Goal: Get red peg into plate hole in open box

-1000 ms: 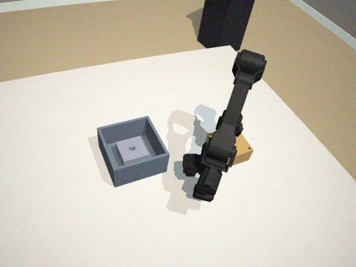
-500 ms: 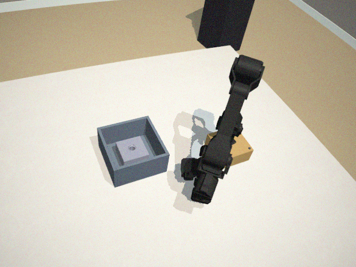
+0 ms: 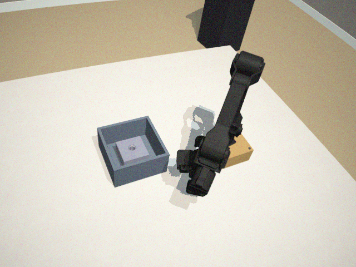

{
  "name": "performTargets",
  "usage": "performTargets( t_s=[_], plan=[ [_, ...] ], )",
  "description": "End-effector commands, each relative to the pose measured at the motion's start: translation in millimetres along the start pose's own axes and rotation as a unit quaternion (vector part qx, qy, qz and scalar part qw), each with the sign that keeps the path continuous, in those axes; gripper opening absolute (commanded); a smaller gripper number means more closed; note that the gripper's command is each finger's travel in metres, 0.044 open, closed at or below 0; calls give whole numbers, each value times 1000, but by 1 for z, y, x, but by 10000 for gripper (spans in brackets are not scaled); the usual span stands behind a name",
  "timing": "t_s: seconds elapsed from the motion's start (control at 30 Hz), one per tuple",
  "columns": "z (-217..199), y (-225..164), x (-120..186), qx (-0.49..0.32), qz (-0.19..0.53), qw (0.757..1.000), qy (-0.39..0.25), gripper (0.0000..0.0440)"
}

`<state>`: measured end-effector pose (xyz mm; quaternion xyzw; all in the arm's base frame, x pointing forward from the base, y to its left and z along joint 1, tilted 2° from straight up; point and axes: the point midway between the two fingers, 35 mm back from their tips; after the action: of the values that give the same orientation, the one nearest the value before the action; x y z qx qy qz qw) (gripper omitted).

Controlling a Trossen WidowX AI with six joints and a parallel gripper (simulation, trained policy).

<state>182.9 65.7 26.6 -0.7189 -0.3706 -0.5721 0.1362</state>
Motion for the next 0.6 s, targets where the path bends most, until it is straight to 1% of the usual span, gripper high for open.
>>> performTargets(
  t_s=[0.0,0.3,0.57],
  plan=[
    [-2,15,20,-4,-16,1000,12,0],
    [-9,54,57,-47,-45,997,27,0],
    [-17,90,66,-106,-60,992,33,0]
  ],
)
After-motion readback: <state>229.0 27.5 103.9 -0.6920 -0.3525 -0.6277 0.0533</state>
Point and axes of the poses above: the point midway between the two fingers, 35 mm back from their tips, its own x axis back along the fingers, its own z axis across the jaws, y = z × x, and after that the axes turned 6 degrees about -x, right-handed
